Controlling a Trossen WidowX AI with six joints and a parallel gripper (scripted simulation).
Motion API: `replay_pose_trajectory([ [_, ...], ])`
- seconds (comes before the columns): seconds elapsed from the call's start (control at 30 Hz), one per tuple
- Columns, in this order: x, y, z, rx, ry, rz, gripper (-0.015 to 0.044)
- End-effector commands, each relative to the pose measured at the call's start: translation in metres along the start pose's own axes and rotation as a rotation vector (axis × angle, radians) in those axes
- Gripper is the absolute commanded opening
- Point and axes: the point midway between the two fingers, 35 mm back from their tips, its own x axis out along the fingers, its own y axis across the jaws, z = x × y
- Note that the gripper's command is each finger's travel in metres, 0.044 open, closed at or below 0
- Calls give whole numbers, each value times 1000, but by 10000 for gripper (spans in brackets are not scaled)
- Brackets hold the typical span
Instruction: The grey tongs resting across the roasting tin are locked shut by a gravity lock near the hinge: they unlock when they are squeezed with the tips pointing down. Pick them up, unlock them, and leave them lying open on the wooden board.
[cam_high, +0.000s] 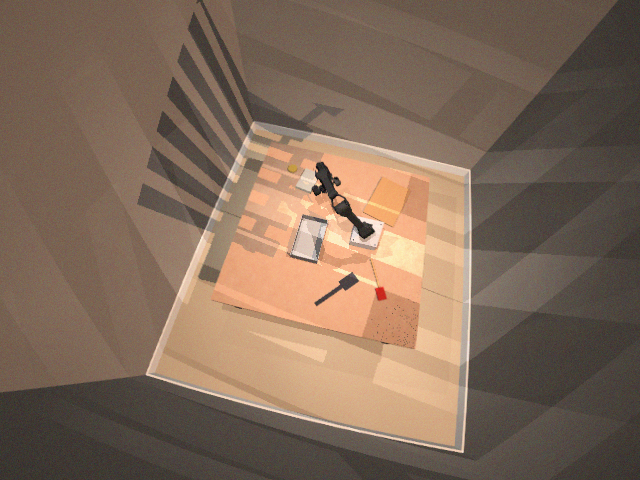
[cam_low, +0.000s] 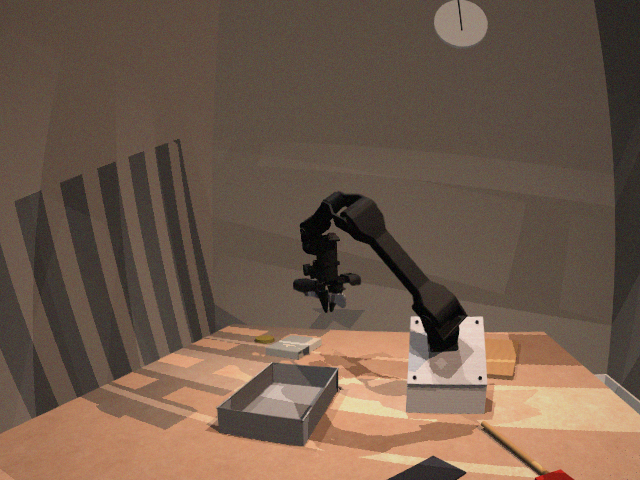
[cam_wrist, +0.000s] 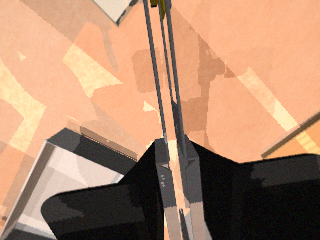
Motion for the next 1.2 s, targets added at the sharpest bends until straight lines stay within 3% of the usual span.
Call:
replay_pose_trajectory([
  [0.0, 2, -31, 11, 52, 3, 4, -150],
  [0.37, 18, -105, 26, 183, 33, 27, -150],
  [0.5, 20, -110, 27, 191, 35, 29, -150],
  [1.17, -9, -224, 2, 410, -17, -3, -150],
])
